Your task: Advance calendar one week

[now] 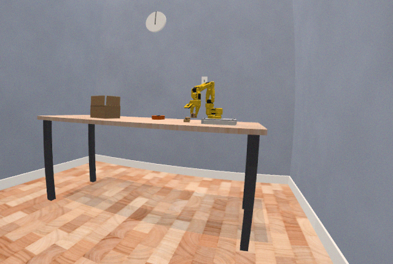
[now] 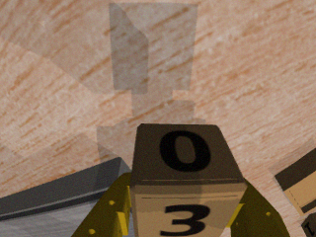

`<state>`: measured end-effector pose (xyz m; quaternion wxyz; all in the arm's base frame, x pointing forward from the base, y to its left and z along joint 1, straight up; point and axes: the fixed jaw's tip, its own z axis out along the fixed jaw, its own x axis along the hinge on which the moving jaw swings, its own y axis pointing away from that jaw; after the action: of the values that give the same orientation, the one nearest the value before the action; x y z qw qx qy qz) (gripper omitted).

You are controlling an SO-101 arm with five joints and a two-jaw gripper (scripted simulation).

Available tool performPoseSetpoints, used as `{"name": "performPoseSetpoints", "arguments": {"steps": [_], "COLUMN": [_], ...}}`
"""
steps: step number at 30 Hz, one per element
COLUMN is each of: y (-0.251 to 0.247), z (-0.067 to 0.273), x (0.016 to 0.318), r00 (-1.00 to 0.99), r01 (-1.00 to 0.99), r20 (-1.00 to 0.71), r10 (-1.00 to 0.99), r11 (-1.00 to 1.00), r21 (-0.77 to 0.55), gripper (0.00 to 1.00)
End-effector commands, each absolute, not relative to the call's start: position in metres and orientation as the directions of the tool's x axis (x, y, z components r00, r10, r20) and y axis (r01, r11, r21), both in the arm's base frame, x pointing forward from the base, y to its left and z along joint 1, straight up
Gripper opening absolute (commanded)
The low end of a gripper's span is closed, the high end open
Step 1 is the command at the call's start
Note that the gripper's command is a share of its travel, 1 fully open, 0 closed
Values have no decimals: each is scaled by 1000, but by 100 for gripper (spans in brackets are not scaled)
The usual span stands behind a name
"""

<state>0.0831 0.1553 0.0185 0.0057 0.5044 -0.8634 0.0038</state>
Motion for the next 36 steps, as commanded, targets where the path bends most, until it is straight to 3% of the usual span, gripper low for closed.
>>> {"name": "performPoseSetpoints", "arguments": {"steps": [1,36], "y": [154,153], "z": [13,1], "x": [81,80], "r00": [-494,-494], "r01": [-870,-870], "r20": [30,30], "r10": [-869,-869], "r11": [494,494], "r21": [0,0], "gripper": [0,0]}}
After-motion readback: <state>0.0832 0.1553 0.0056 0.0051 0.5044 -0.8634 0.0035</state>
